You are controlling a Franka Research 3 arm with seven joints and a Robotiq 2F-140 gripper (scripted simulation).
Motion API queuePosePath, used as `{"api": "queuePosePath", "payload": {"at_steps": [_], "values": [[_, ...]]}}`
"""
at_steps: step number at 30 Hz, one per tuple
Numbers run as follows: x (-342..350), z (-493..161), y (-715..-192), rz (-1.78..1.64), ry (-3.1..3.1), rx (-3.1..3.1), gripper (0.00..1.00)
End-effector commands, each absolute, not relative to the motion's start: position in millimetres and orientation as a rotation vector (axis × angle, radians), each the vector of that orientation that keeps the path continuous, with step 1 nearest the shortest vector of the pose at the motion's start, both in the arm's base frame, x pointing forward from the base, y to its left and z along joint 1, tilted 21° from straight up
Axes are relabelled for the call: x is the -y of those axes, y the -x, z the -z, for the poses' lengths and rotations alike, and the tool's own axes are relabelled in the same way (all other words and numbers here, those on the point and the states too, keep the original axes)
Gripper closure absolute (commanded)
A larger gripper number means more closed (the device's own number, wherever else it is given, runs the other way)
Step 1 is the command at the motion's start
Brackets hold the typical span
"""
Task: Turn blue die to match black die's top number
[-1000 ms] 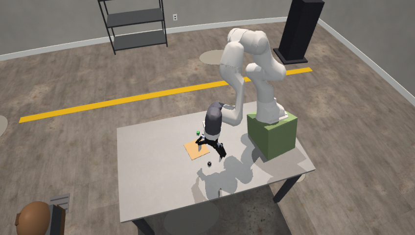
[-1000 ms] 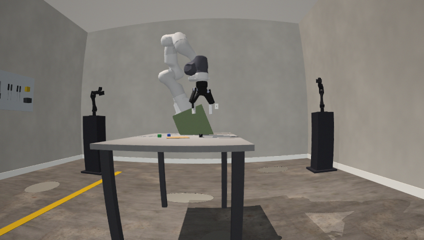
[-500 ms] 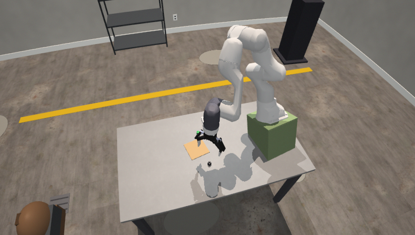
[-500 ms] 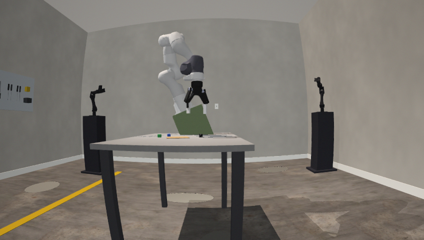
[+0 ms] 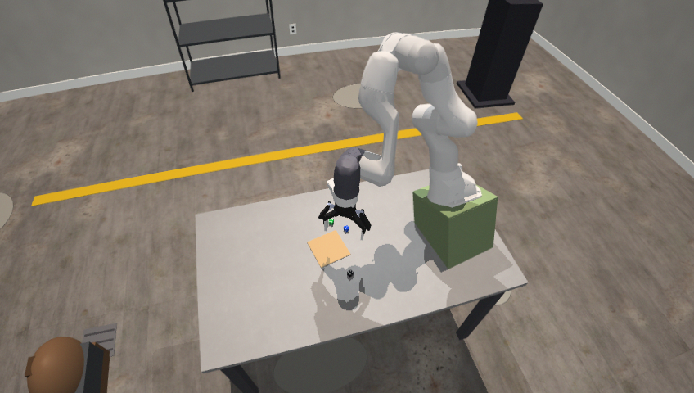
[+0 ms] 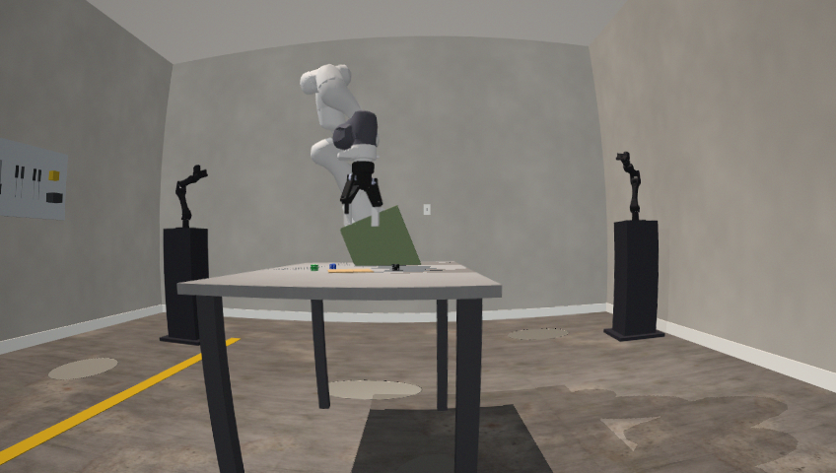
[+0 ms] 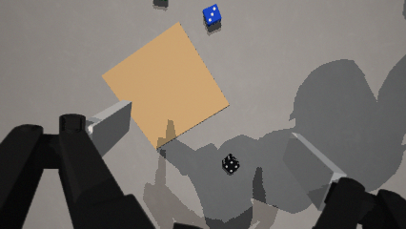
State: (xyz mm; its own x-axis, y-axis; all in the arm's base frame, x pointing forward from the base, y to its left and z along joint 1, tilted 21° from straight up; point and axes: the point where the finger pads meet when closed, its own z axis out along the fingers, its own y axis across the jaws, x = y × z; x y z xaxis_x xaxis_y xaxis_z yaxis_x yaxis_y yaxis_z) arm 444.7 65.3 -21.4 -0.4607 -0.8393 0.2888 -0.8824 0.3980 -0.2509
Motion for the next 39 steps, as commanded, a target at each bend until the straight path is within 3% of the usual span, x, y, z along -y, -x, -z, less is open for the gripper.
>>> {"api": "queuePosePath", "payload": {"at_steps": [1, 28, 39], "values": [[-57.2, 18.1, -444.5, -0.552, -1.748, 2.378, 0.00], [37.5, -6.7, -410.7, -0.463, -2.156, 1.937, 0.00], [42.0, -7.6, -407.7, -0.456, -2.179, 1.909, 0.00]]}}
